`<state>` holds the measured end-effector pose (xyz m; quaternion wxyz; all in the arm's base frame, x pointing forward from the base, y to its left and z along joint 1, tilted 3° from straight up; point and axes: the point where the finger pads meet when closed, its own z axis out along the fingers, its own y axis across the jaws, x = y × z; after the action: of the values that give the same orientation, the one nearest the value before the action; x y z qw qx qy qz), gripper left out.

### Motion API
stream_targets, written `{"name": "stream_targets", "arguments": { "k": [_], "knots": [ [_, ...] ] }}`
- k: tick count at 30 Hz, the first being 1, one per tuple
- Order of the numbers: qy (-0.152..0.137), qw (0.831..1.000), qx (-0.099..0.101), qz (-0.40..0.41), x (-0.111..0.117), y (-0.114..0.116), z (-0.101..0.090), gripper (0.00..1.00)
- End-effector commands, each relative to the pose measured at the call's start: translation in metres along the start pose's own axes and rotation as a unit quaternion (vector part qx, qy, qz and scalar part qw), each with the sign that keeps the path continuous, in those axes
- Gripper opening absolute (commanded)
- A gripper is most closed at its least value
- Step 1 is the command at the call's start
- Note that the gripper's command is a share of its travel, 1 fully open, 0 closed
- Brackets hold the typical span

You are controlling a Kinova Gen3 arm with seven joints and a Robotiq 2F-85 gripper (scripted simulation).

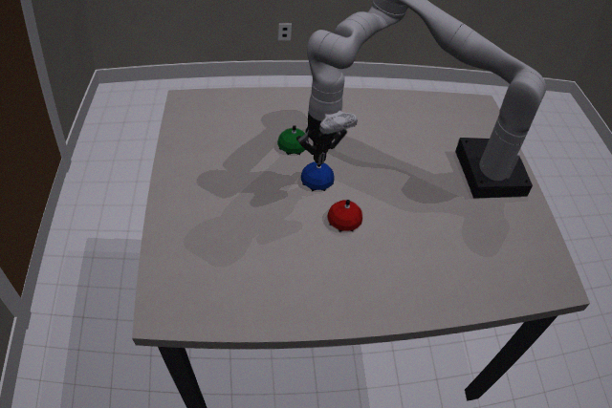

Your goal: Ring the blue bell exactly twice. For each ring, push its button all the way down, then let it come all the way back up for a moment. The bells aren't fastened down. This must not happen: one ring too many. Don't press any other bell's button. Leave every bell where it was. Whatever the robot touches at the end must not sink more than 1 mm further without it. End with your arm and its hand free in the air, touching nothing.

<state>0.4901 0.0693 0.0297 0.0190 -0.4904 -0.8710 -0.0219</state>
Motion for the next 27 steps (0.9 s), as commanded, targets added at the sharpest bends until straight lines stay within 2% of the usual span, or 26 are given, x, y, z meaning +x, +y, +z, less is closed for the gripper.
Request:
{"name": "stream_targets", "arguments": {
  "k": [1, 27],
  "knots": [
    [0.000, 1.000, 0.000, 0.000, 0.0006, -0.0001, 0.0003, 0.00],
    [0.000, 1.000, 0.000, 0.000, 0.0010, -0.0003, -0.0045, 0.00]
  ]
}}
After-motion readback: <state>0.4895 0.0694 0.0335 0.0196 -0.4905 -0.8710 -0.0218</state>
